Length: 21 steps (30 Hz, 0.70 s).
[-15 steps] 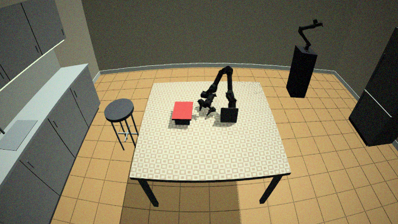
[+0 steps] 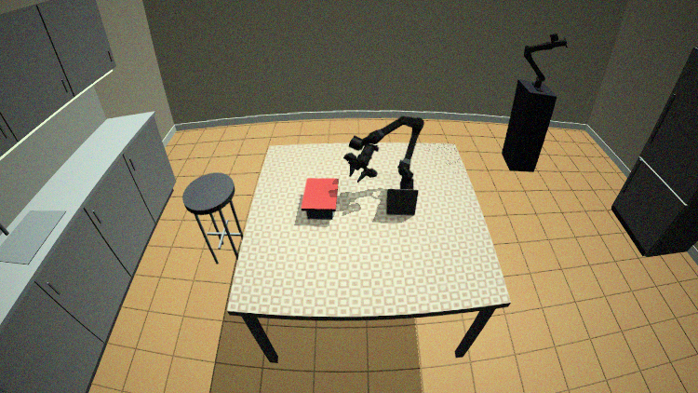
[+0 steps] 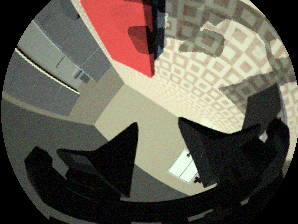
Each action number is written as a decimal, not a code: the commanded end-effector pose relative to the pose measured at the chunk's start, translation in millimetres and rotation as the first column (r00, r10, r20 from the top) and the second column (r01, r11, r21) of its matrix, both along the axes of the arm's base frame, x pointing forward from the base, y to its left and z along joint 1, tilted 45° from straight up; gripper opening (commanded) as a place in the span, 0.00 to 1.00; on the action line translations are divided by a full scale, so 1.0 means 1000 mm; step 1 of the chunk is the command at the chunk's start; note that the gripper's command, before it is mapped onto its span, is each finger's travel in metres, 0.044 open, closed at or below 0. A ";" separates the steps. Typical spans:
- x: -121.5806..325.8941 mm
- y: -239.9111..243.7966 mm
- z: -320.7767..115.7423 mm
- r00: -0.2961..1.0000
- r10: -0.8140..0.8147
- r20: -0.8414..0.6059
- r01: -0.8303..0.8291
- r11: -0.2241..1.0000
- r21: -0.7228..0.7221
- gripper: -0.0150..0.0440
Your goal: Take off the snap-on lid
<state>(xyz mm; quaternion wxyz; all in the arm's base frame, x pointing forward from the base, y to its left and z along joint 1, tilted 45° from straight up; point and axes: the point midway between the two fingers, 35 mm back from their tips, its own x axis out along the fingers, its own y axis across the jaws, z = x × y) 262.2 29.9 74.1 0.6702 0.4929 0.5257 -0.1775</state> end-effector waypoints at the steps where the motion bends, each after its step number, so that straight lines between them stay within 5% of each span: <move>1: 0.002 0.002 -0.004 1.000 -0.020 -0.007 0.019 0.999 -0.048 0.65; 9: 0.035 0.005 -0.024 0.939 -0.126 0.321 0.272 0.843 -0.464 0.65; 16: 0.035 0.018 -0.007 0.795 -0.154 0.586 0.495 0.723 -0.481 0.65; 21: 0.035 0.019 -0.006 0.789 -0.155 0.595 0.503 0.720 -0.479 0.65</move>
